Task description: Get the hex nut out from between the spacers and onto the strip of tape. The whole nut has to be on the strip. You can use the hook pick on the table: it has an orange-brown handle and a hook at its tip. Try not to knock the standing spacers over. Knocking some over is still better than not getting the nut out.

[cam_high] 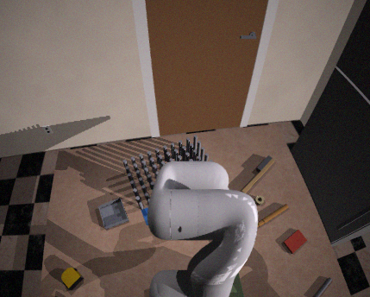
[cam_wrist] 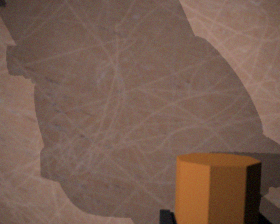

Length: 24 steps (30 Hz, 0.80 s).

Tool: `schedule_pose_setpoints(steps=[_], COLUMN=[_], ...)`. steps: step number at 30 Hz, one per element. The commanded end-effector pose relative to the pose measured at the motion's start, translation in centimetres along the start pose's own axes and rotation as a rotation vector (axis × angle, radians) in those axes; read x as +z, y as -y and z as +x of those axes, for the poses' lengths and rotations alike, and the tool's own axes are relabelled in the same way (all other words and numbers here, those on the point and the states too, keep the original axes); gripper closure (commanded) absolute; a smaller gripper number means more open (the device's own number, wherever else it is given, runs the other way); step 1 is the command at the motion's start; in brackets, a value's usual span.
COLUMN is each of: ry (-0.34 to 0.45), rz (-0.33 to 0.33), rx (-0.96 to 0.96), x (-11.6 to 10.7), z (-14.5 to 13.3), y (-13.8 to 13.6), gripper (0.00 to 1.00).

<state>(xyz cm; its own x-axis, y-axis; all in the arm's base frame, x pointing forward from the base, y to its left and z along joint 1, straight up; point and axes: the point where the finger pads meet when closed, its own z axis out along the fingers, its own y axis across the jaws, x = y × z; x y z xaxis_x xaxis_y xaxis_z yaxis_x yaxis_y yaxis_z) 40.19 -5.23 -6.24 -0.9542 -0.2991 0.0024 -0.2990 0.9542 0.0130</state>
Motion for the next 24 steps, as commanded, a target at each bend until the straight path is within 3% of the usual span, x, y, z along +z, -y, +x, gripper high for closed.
schedule_pose_setpoints(steps=[1, 24], ry=[0.003, 0.003], rz=[0.002, 0.002], rx=[0.000, 0.000], x=[-0.09, -0.10], z=[-0.84, -1.43], y=[0.07, 0.05], gripper=[1.00, 1.00])
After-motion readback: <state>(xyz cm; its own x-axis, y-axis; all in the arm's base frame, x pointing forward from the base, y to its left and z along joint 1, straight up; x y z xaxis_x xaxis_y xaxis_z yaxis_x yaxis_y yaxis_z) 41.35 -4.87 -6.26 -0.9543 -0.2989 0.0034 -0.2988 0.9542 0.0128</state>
